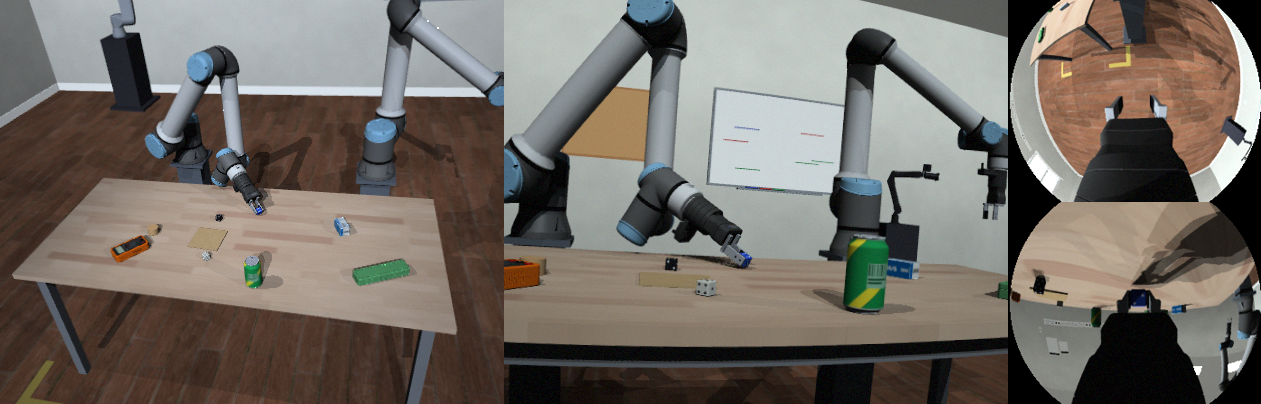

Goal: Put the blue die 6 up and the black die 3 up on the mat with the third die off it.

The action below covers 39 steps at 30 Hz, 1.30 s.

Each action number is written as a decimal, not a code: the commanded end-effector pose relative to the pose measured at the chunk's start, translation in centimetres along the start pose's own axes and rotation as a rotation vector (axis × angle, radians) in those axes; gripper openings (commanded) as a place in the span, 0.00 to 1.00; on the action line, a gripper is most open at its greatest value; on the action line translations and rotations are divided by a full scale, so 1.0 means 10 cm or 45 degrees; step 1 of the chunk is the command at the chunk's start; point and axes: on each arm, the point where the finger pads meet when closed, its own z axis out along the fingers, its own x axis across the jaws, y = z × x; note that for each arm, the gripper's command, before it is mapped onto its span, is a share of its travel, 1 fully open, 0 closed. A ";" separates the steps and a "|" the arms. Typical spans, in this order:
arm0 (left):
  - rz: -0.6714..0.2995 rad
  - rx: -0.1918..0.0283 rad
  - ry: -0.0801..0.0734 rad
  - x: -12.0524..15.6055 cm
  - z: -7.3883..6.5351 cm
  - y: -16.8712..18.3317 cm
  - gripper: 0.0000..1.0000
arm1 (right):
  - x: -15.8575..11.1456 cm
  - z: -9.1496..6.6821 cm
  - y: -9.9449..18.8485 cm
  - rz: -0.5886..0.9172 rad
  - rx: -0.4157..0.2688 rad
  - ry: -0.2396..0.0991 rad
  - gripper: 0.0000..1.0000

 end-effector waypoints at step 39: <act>0.000 -0.002 0.000 0.00 -0.01 0.01 1.00 | 0.00 0.03 -0.04 0.000 -0.002 0.000 0.67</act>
